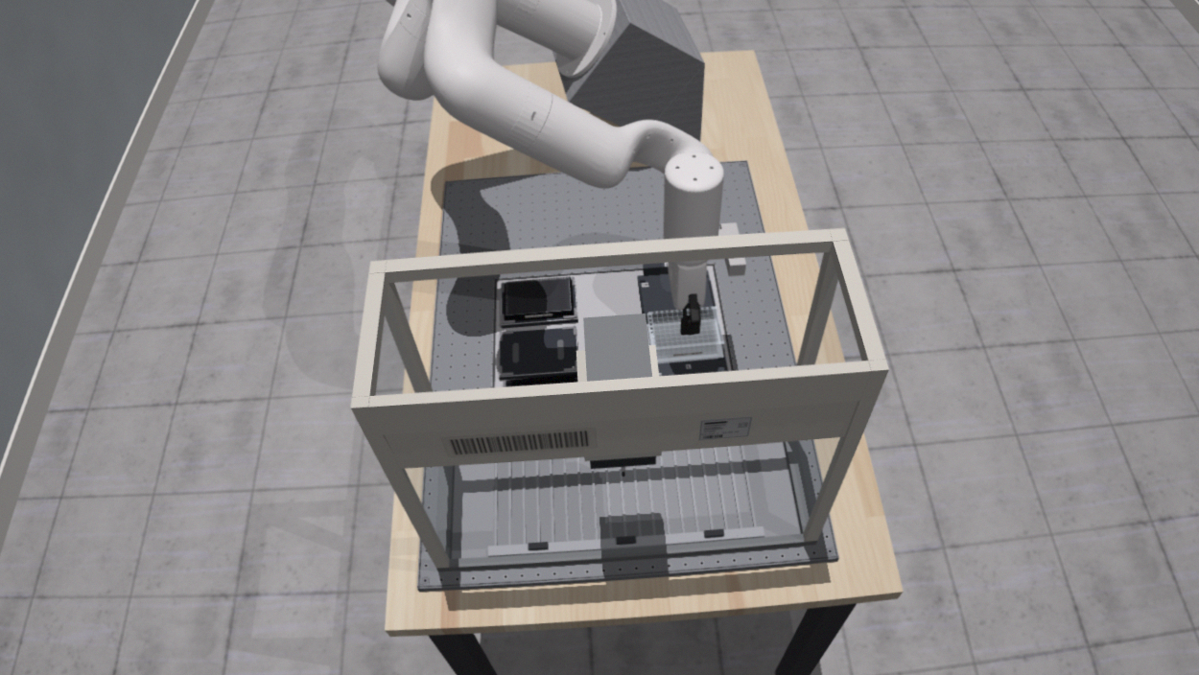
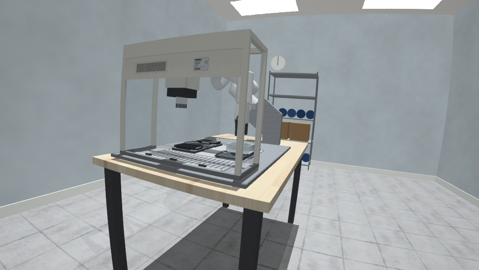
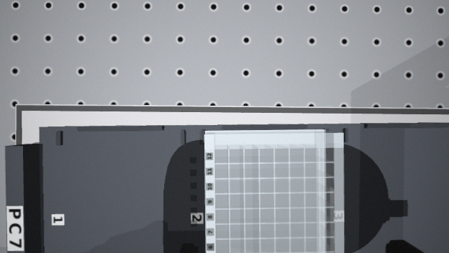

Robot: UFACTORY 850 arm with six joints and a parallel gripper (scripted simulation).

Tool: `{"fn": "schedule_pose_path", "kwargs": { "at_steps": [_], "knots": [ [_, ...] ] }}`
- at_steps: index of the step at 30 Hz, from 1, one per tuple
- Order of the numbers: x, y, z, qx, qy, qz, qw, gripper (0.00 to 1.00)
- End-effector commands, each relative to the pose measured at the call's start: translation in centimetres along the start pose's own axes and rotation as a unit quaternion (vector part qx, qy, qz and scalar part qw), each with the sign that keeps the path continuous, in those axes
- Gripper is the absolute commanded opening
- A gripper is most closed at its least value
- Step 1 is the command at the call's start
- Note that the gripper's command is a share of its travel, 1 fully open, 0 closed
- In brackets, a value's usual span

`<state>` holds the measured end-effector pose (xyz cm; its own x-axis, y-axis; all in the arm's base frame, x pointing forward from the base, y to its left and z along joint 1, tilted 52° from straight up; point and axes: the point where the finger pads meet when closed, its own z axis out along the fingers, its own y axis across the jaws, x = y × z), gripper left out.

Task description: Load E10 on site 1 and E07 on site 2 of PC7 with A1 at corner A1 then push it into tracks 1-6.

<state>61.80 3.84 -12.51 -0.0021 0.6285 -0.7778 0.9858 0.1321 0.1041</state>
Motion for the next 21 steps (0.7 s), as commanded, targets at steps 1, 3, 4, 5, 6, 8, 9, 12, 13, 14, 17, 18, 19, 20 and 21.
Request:
{"fn": "schedule_pose_path", "kwargs": {
  "at_steps": [1,3,4,5,6,8,9,12,13,14,17,18,19,20,21],
  "knots": [
    [0.0,0.1,-0.8,-0.001,0.0,0.0,1.0,1.0],
    [0.0,0.1,-1.1,-0.001,0.0,0.0,1.0,1.0],
    [0.0,0.1,-1.3,-0.001,0.0,0.0,1.0,1.0],
    [0.0,0.1,-1.4,-0.001,0.0,0.0,1.0,1.0],
    [0.0,0.1,-1.6,-0.001,0.0,0.0,1.0,1.0],
    [0.0,0.1,-1.9,-0.001,0.0,0.0,1.0,1.0],
    [0.0,0.1,-2.1,-0.001,0.0,0.0,1.0,1.0],
    [0.0,0.1,-2.6,-0.001,0.0,0.0,1.0,1.0],
    [0.0,0.1,-2.6,-0.001,0.0,0.0,1.0,1.0],
    [0.0,0.1,-2.6,-0.001,0.0,0.0,1.0,1.0],
    [0.0,0.1,-3.1,-0.001,0.0,0.0,1.0,1.0],
    [0.0,0.1,-3.3,-0.001,0.0,0.0,1.0,1.0],
    [0.0,0.1,-3.4,-0.001,0.0,0.0,1.0,1.0],
    [0.0,0.1,-3.6,-0.001,0.0,0.0,1.0,1.0],
    [0.0,0.1,-3.8,-0.001,0.0,0.0,1.0,1.0]
  ]
}}
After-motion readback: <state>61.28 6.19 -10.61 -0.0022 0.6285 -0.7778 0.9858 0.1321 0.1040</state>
